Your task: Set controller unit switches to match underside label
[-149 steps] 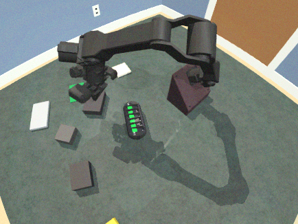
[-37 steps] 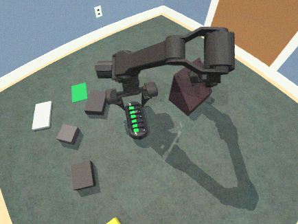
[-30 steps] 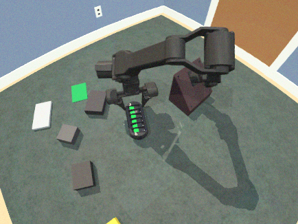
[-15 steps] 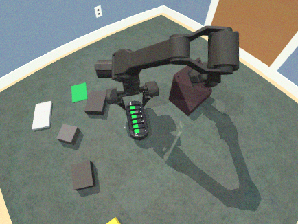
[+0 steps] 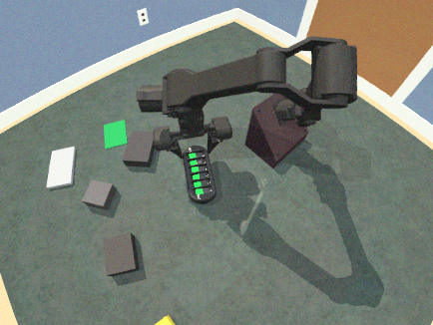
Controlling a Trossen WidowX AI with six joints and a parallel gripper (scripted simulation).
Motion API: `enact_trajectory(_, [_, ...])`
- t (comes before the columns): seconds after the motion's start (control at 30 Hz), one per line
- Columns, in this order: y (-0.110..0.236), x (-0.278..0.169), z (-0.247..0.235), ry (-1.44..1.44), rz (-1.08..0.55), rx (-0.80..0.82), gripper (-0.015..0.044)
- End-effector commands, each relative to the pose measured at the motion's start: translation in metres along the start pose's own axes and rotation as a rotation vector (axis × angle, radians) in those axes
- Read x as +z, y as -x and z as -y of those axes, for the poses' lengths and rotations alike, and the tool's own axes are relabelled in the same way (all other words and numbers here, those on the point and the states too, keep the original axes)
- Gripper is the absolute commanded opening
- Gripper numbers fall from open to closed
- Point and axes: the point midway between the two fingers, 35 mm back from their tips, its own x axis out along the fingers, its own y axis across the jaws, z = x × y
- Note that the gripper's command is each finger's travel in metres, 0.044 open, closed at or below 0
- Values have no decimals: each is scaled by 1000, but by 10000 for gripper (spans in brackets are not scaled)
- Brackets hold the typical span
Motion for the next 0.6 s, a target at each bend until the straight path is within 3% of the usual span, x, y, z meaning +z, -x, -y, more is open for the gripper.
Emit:
enact_trajectory(0.0, [6, -4, -3, 6, 10, 11, 335])
enact_trajectory(0.57, [16, -14, -2, 6, 44, 10, 335])
